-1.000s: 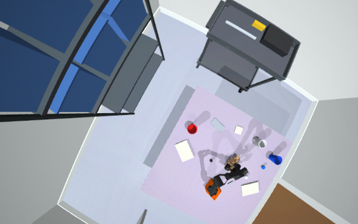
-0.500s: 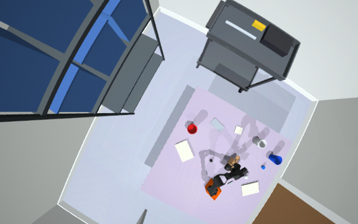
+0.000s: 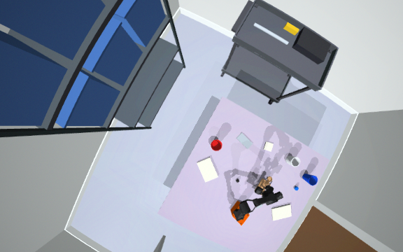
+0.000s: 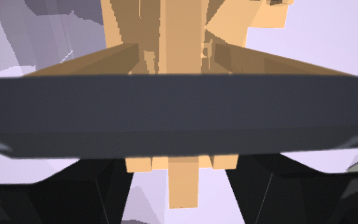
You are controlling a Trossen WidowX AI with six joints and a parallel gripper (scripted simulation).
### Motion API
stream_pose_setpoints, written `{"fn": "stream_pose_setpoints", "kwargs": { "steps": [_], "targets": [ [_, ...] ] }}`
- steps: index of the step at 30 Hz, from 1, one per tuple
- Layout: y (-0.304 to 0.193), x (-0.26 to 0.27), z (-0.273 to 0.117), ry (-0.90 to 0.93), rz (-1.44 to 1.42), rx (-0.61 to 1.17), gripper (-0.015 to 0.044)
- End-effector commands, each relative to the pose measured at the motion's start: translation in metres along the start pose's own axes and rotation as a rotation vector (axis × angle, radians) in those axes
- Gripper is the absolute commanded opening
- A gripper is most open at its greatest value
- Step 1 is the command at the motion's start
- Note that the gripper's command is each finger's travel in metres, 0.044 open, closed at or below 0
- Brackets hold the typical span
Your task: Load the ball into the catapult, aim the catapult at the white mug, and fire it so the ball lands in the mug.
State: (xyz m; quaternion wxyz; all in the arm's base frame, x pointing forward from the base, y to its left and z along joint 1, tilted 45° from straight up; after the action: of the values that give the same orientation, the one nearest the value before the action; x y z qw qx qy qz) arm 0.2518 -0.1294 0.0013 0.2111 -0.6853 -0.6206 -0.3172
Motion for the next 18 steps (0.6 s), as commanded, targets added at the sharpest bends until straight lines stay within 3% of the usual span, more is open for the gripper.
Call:
{"fn": "stream_pose_setpoints", "kwargs": {
  "steps": [1, 18],
  "targets": [
    [0.004, -0.005, -0.002, -0.003, -0.087, 0.003, 0.0000],
    [0.035, -0.042, -0.001, -0.001, -0.669, 0.003, 0.0000]
  ]
}}
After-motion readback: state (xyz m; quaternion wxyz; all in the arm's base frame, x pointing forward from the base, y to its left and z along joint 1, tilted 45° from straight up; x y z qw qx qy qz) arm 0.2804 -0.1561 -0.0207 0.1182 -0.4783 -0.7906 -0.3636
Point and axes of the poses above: the point midway between the two fingers, 35 mm back from their tips, its own z axis out along the fingers, its own x axis across the jaws, y = z × x, the point moved 7 cm from there along -z, back along the fingers, and after that the axes turned 4 degrees about -z, right-handed, at the moved point
